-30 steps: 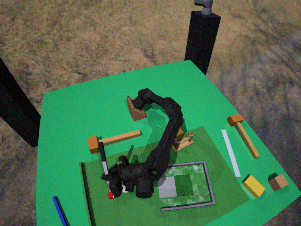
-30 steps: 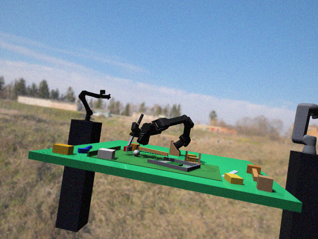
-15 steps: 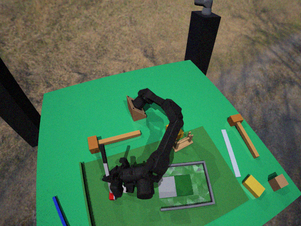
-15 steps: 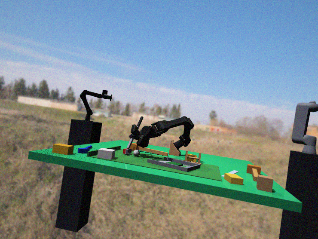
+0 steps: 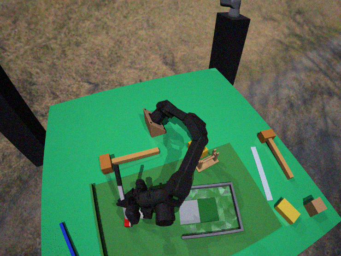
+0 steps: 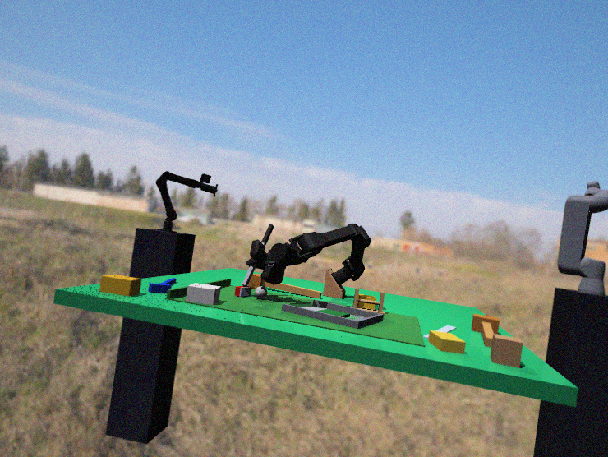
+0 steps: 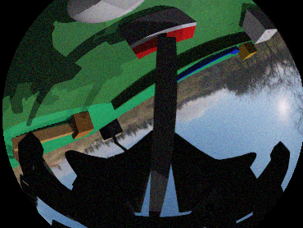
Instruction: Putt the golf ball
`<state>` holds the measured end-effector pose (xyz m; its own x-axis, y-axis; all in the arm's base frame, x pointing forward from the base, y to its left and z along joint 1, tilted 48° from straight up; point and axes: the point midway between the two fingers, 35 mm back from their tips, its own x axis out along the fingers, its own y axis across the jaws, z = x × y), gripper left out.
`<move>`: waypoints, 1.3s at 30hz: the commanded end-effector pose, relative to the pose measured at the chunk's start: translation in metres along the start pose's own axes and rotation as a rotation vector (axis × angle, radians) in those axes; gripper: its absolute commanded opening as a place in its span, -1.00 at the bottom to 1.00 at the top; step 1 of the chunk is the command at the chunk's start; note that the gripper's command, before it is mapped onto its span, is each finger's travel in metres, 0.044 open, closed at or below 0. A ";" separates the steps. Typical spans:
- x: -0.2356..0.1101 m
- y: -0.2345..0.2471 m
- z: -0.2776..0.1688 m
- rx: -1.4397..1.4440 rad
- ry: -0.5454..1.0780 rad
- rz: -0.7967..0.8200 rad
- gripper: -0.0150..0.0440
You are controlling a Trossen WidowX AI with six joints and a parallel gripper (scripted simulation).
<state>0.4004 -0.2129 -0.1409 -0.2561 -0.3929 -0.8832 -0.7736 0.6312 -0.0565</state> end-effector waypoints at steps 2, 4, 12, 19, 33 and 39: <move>0.019 -0.003 -0.006 0.010 0.003 0.001 -0.49; 0.030 -0.003 -0.009 0.015 0.004 0.001 -0.49; 0.029 -0.002 -0.007 0.017 0.003 0.005 -0.49; -0.035 0.001 0.013 0.015 -0.001 0.005 -0.49; -0.107 0.003 0.010 0.014 0.000 0.004 -0.49; -0.118 -0.015 -0.022 0.014 0.002 0.003 -0.49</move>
<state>0.4280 -0.1717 -0.0478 -0.2763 -0.3825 -0.8817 -0.7690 0.6382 -0.0359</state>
